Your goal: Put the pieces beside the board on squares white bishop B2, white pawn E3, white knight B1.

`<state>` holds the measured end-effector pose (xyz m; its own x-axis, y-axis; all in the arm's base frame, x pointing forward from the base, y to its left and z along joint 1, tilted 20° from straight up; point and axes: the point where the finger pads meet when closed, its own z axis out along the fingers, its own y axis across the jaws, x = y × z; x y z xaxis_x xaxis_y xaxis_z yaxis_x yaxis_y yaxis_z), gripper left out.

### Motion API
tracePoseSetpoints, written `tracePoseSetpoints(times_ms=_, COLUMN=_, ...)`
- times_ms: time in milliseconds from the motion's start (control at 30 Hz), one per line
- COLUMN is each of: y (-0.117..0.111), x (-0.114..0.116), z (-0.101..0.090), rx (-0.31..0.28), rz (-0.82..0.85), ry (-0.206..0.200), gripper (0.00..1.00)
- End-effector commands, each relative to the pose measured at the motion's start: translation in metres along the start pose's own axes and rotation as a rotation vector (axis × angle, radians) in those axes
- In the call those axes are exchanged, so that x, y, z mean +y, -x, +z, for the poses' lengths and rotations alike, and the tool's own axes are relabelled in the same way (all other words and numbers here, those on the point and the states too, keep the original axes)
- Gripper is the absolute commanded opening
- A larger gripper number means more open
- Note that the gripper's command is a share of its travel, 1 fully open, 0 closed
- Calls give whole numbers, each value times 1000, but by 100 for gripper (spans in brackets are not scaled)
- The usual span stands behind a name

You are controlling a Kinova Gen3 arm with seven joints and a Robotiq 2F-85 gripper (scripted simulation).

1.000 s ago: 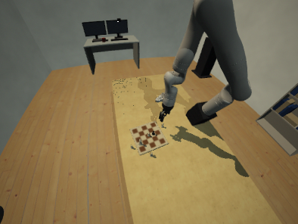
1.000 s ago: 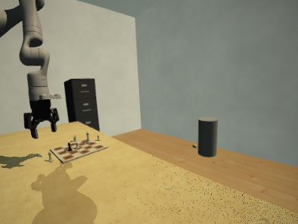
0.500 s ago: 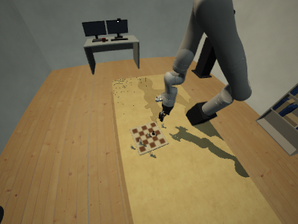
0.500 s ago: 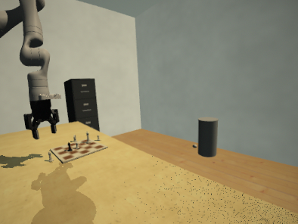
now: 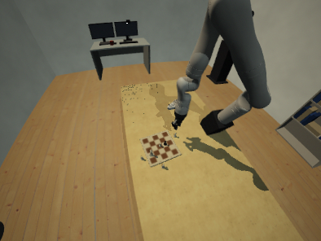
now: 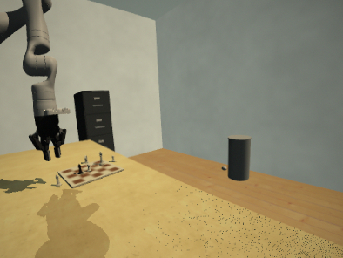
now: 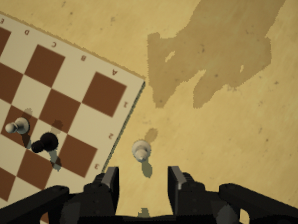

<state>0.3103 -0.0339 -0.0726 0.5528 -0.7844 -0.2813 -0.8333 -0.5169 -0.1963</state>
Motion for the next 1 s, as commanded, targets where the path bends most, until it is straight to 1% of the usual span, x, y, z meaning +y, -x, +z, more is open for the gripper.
tracePoseSetpoints(times_ms=0, y=0, x=0, z=0, rx=1, rz=0, ry=-1, gripper=37)
tracePoseSetpoints(times_ms=667, y=0, x=0, z=0, rx=1, rz=0, ry=-1, gripper=37)
tracePoseSetpoints(times_ms=967, y=0, x=0, z=5, rx=-1, rz=1, ry=0, gripper=37)
